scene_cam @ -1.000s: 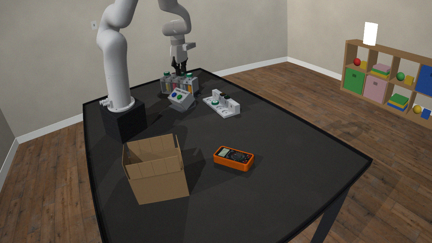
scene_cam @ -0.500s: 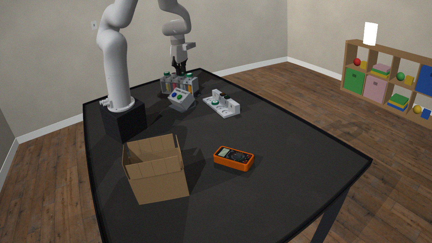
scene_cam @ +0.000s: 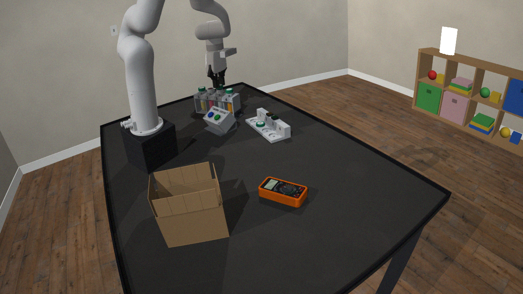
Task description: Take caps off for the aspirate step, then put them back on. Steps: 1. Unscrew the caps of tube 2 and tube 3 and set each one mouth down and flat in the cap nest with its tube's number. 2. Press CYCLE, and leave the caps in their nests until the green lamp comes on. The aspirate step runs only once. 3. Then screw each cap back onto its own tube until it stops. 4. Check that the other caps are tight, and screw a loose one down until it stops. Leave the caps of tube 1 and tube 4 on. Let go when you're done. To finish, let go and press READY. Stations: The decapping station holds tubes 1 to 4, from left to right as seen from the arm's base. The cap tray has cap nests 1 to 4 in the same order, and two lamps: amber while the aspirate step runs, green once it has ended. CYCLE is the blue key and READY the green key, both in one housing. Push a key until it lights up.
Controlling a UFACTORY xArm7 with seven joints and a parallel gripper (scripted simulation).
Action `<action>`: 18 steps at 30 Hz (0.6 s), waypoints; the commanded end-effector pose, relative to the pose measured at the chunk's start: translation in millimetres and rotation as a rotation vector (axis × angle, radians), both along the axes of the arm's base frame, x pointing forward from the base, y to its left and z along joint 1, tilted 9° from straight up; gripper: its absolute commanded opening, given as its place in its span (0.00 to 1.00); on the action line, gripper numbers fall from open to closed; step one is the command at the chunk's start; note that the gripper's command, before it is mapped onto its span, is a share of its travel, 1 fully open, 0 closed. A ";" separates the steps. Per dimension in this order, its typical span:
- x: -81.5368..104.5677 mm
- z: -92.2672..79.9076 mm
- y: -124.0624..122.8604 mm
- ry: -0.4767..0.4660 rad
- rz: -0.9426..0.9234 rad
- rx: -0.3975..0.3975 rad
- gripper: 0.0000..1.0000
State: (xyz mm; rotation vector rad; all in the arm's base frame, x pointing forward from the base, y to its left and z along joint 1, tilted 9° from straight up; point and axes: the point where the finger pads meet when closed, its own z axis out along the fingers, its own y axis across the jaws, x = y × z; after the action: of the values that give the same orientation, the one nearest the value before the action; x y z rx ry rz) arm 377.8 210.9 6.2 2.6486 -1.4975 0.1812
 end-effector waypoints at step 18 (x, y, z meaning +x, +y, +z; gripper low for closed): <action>10.7 30.0 -52.3 0.072 0.551 -0.033 0.00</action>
State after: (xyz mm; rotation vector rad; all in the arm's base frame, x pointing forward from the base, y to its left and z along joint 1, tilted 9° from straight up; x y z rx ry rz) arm 382.8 179.0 30.7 2.8142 -1.0390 0.2046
